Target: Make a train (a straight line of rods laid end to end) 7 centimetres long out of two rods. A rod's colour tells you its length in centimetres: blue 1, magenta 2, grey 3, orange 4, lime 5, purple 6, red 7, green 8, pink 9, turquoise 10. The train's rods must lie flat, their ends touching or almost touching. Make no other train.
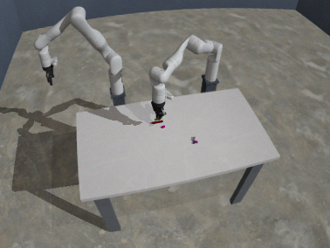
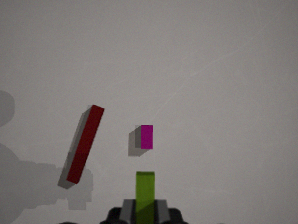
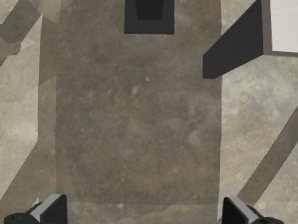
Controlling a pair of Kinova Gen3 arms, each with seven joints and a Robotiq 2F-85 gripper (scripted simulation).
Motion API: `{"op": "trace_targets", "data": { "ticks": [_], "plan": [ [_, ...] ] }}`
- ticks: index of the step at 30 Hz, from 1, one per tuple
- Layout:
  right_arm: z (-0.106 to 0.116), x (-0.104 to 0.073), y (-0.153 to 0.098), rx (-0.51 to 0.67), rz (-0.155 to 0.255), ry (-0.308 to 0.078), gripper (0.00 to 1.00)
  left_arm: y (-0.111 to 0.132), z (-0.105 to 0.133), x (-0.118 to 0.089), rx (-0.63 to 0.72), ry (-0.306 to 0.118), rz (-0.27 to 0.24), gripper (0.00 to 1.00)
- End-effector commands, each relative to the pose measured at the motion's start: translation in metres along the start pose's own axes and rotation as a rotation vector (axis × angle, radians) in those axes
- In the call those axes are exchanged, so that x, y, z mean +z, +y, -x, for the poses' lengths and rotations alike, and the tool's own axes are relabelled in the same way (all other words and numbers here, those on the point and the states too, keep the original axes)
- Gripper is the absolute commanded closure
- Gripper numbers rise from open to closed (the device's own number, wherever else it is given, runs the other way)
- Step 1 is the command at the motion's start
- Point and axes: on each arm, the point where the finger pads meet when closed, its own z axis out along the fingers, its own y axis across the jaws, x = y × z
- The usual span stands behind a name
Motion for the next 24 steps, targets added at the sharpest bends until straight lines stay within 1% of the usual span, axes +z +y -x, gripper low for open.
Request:
{"op": "trace_targets", "data": {
  "ticks": [1, 7, 10, 15, 22, 24],
  "plan": [
    [0.0, -0.001, 0.0, 0.0, 0.0, -0.002, 0.002, 0.0, 0.001, -0.002, 0.0, -0.003, 0.001, 0.827],
    [0.0, -0.001, 0.0, 0.0, 0.0, -0.002, 0.002, 0.0, 0.001, 0.001, 0.0, -0.003, 0.001, 0.827],
    [0.0, -0.001, 0.0, 0.0, 0.0, -0.002, 0.002, 0.0, 0.001, 0.007, 0.0, -0.002, 0.001, 0.827],
    [0.0, -0.001, 0.0, 0.0, 0.0, -0.002, 0.002, 0.0, 0.001, 0.022, 0.0, -0.002, 0.001, 0.827],
    [0.0, -0.001, 0.0, 0.0, 0.0, -0.002, 0.002, 0.001, 0.002, 0.053, 0.0, -0.002, 0.001, 0.827],
    [0.0, -0.001, 0.0, 0.0, 0.0, -0.002, 0.002, 0.001, 0.002, 0.053, 0.0, -0.002, 0.001, 0.827]
  ]
}}
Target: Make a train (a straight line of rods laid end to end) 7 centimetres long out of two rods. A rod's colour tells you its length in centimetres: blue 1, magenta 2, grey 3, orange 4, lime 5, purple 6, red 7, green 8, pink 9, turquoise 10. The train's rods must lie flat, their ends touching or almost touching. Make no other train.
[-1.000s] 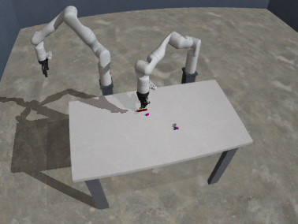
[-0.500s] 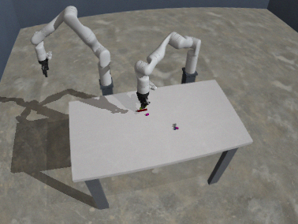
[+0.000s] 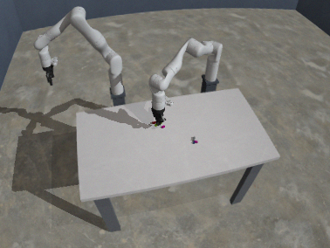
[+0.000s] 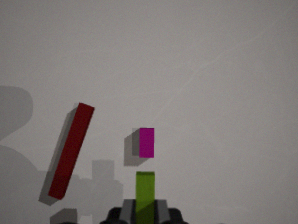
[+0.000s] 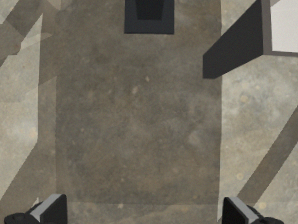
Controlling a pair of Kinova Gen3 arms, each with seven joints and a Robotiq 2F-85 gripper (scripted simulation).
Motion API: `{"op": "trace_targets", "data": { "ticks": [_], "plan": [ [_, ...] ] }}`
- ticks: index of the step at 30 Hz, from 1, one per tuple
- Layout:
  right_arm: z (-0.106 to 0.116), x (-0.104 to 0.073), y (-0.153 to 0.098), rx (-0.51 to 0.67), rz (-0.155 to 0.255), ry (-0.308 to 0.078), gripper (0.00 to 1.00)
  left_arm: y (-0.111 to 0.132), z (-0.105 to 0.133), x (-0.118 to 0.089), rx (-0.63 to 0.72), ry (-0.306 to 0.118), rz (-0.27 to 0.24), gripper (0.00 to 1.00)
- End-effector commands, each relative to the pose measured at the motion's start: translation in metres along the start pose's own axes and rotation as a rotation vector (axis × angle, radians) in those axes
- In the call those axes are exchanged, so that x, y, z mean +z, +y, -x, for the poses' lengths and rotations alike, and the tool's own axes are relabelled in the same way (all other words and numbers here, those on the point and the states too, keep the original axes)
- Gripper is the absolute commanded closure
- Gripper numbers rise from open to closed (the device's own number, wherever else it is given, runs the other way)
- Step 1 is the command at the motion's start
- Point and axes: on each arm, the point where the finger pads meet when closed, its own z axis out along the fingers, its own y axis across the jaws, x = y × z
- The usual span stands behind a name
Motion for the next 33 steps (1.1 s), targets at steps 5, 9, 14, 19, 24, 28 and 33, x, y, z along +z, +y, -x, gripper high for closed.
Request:
{"op": "trace_targets", "data": {
  "ticks": [5, 9, 14, 19, 24, 28, 33],
  "plan": [
    [0.0, -0.001, 0.0, 0.0, 0.0, -0.002, 0.002, 0.001, 0.002, 0.022, 0.0, -0.004, 0.002, 0.827],
    [0.0, -0.001, 0.0, 0.0, 0.0, -0.002, 0.002, 0.001, 0.002, 0.032, 0.0, -0.004, 0.002, 0.827],
    [0.0, -0.001, 0.0, 0.0, 0.0, -0.002, 0.002, 0.001, 0.002, 0.035, 0.0, -0.004, 0.002, 0.827],
    [0.0, -0.001, 0.0, 0.0, 0.0, -0.002, 0.002, 0.001, 0.002, 0.035, 0.0, -0.004, 0.002, 0.827],
    [0.0, -0.001, 0.0, 0.0, 0.0, -0.002, 0.002, 0.001, 0.002, 0.035, 0.0, -0.004, 0.002, 0.827],
    [0.0, -0.001, 0.0, 0.0, 0.0, -0.002, 0.002, 0.001, 0.002, 0.035, 0.0, -0.004, 0.002, 0.827],
    [0.0, -0.001, 0.0, 0.0, 0.0, -0.002, 0.002, 0.001, 0.002, 0.035, 0.0, -0.004, 0.002, 0.827]
  ]
}}
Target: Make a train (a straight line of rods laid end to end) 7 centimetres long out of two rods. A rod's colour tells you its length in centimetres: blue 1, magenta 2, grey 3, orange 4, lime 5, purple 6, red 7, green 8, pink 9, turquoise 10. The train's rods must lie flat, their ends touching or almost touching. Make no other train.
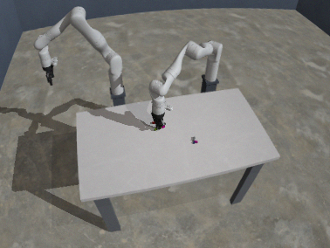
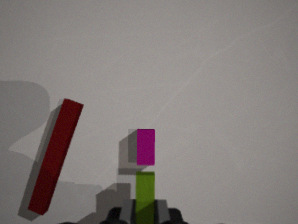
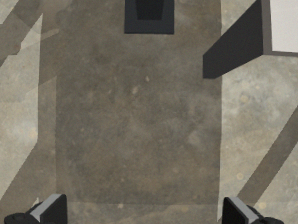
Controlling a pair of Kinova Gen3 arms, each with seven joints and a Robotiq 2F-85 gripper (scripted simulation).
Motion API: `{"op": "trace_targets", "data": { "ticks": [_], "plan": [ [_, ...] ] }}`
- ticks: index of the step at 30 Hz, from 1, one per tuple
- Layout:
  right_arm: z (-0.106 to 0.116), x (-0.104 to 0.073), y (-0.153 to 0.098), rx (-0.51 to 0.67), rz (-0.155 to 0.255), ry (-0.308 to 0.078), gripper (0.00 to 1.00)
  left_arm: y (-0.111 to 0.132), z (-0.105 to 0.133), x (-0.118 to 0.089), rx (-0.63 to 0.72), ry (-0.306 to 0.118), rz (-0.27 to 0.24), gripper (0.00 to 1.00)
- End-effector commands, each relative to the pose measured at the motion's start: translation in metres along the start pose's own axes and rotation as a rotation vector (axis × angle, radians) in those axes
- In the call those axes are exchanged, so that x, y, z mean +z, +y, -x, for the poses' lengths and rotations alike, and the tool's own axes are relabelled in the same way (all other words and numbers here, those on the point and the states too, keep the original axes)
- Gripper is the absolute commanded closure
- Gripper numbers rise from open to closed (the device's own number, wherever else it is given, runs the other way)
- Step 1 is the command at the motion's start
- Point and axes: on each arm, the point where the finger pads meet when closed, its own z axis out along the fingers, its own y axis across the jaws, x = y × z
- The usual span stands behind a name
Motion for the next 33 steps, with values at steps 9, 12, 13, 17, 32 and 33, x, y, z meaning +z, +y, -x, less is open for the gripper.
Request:
{"op": "trace_targets", "data": {
  "ticks": [9, 12, 13, 17, 32, 33],
  "plan": [
    [0.0004, -0.0008, 0.0, 0.0, 0.0, -0.002, 0.002, 0.0003, 0.0008, -0.0019, 0.0, -0.003, 0.001, 0.827],
    [0.0004, -0.0008, 0.0, 0.0, 0.0, -0.002, 0.002, 0.0003, 0.0008, -0.0019, 0.0, -0.003, 0.001, 0.827],
    [0.0004, -0.0008, 0.0, 0.0, 0.0, -0.002, 0.002, 0.0003, 0.0008, -0.0019, 0.0, -0.003, 0.001, 0.827],
    [0.0004, -0.0008, 0.0, 0.0, 0.0, -0.002, 0.002, 0.0003, 0.0008, -0.0019, 0.0, -0.003, 0.001, 0.827],
    [0.0004, -0.0008, 0.0, 0.0, 0.0, -0.002, 0.002, 0.0003, 0.0008, 0.0051, 0.0, -0.003, 0.001, 0.827],
    [0.0004, -0.0008, 0.0, 0.0, 0.0, -0.002, 0.002, 0.0003, 0.0008, 0.0059, 0.0, -0.003, 0.001, 0.827]
  ]
}}
